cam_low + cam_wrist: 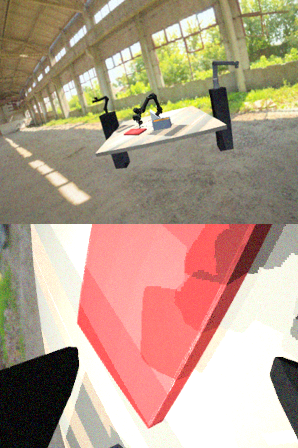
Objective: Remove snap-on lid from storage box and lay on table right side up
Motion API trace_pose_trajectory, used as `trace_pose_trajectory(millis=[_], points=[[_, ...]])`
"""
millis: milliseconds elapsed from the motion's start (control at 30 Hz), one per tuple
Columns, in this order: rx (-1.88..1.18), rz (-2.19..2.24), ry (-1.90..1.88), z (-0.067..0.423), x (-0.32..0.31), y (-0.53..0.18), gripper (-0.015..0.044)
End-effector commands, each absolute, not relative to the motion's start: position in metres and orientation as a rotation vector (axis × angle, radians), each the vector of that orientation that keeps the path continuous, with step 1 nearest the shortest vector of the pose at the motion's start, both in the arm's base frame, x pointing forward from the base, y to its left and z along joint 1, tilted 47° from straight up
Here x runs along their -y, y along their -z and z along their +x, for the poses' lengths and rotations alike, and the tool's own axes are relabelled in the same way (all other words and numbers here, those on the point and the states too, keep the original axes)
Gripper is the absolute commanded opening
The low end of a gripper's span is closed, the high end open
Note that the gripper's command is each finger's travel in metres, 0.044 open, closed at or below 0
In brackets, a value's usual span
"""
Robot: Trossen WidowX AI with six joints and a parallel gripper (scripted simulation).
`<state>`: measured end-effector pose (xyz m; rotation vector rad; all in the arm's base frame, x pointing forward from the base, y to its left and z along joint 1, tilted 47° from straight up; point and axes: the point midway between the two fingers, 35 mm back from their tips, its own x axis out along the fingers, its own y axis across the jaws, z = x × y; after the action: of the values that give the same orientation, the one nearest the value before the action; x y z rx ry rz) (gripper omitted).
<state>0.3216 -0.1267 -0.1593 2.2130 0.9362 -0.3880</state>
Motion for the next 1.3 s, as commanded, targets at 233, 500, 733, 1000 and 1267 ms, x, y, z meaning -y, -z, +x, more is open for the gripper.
trace_pose_trajectory(millis=[233,500,733,1000,1267], points=[[-0.94,2.212,0.384,0.299,0.127,0.157,0.044],[-0.94,2.211,0.385,0.291,0.131,0.155,0.044],[-0.94,2.211,0.386,0.289,0.142,0.146,0.044],[-0.94,2.21,0.387,0.285,0.153,0.136,0.044],[-0.94,2.209,0.388,0.281,0.164,0.125,0.044]])
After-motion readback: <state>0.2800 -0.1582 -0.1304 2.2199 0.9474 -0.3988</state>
